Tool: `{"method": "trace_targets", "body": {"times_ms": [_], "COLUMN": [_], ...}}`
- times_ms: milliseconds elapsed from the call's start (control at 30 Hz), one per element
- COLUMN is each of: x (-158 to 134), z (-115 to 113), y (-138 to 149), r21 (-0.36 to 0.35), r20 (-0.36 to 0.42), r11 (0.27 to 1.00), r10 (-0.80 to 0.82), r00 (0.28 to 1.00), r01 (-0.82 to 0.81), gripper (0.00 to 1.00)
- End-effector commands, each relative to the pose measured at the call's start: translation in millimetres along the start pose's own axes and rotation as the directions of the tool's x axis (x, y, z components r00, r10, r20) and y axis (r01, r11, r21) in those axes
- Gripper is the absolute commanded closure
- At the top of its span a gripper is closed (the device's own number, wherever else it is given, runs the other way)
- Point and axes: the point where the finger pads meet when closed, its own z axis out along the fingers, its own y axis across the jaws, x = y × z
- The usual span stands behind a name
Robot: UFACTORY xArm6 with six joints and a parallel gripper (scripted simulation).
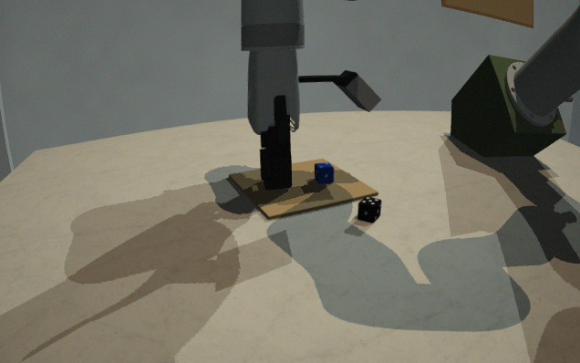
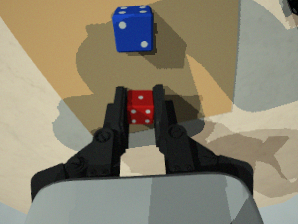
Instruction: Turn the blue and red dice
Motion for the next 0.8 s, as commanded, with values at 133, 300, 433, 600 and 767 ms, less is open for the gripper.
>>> {"method": "trace_targets", "body": {"times_ms": [133,300,433,600,767], "x": [-1.2,-1.2,-1.2,-1.2,-1.2], "z": [-1.2,-1.2,-1.2,-1.2,-1.2], "y": [-0.1,-0.1,-0.1,-0.1,-0.1], "r21": [0.001,0.001,0.001,0.001,0.001], "r20": [0.003,0.003,0.003,0.003,0.003], "r11": [1.000,1.000,1.000,1.000,1.000], "r10": [-0.001,-0.001,-0.001,-0.001,-0.001], "r00": [1.000,1.000,1.000,1.000,1.000], "r01": [0.001,0.001,0.001,0.001,0.001], "gripper": [0.85,0.85,0.85,0.81,0.72]}}
